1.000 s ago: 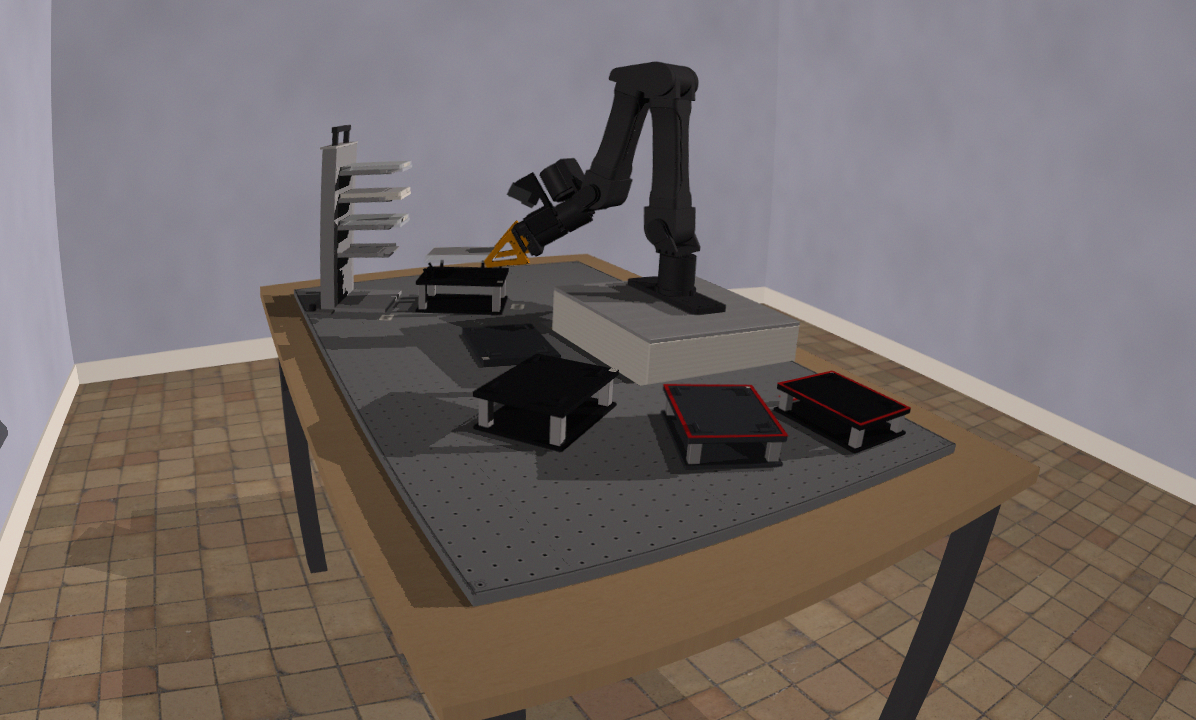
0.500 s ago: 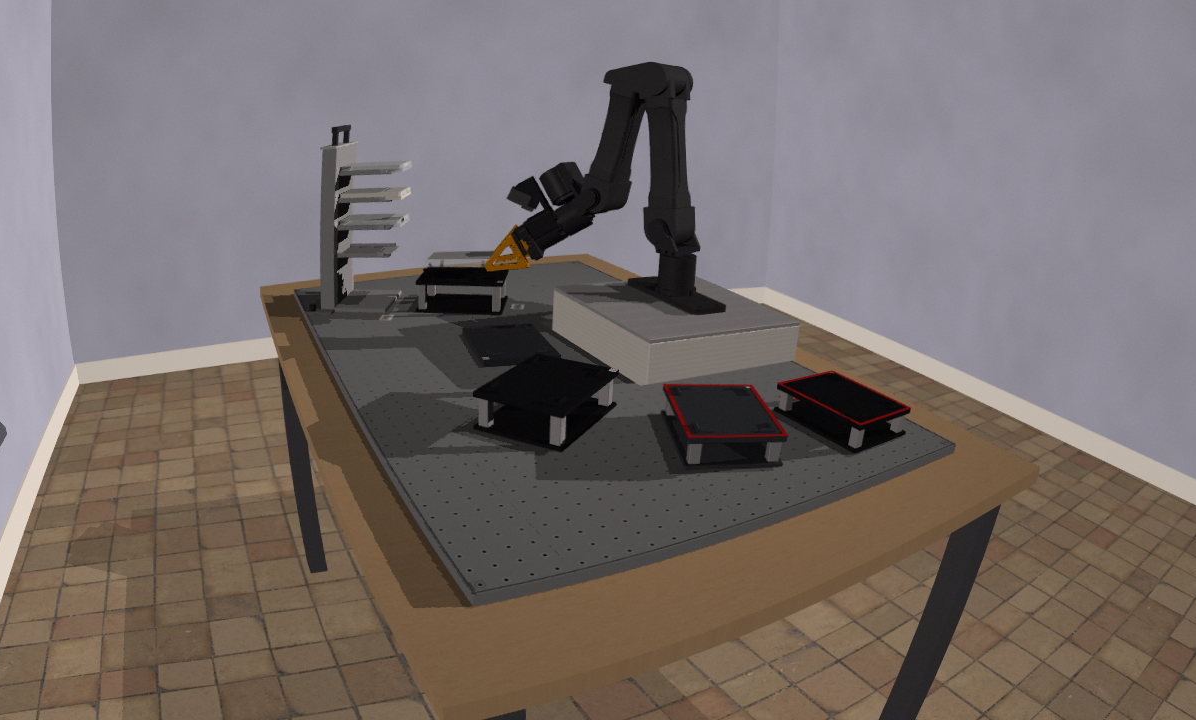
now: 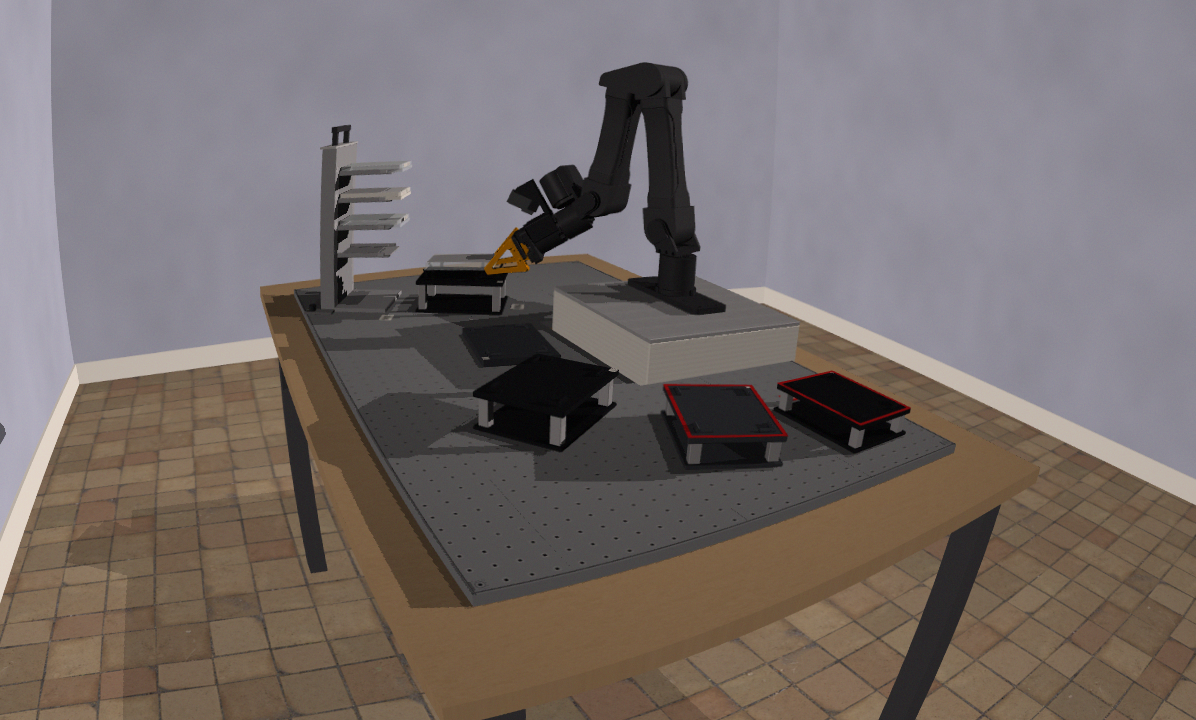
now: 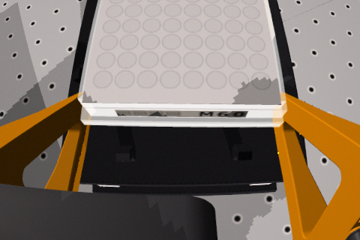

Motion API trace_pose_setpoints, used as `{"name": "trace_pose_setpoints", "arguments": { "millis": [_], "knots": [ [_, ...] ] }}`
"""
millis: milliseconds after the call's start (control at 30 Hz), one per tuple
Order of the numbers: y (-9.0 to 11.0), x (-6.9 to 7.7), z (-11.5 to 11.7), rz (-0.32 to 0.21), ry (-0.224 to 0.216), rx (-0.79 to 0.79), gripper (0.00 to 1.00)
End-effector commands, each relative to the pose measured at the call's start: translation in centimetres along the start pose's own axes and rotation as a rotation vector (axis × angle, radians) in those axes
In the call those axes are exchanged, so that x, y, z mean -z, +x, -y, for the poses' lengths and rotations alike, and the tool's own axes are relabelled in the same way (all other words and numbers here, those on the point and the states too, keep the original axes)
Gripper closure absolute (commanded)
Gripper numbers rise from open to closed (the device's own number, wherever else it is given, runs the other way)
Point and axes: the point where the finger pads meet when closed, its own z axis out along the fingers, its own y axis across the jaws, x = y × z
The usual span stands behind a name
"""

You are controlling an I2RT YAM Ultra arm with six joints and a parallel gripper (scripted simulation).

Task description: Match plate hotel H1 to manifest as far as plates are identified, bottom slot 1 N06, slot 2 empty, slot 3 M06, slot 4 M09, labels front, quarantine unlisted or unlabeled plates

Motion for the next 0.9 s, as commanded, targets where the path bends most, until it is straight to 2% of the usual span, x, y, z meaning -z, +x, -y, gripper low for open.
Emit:
{"name": "trace_pose_setpoints", "arguments": {
  "millis": [0, 167, 233, 400, 433, 467, 533, 733, 767, 867],
  "knots": [
    [-0.4, -0.1, 0.0, 0.028, -0.005, 0.018, 0.14],
    [0.4, -0.1, -0.3, 0.016, -0.01, 0.01, 0.14],
    [-0.1, -0.3, 0.0, 0.027, -0.005, 0.018, 0.14],
    [0.2, -0.3, -0.1, 0.024, -0.007, 0.016, 0.14],
    [-0.3, -0.1, -0.1, 0.039, -0.001, 0.026, 0.14],
    [0.5, -0.2, -0.3, 0.021, -0.008, 0.014, 0.14],
    [0.1, -0.5, 0.0, 0.03, -0.005, 0.02, 0.14],
    [0.9, -0.5, -0.3, 0.019, -0.009, 0.011, 0.14],
    [1.3, -0.6, -0.4, 0.015, -0.01, 0.008, 0.07],
    [0.4, -0.8, 0.2, 0.034, 0.002, 0.022, 0.07]
  ]
}}
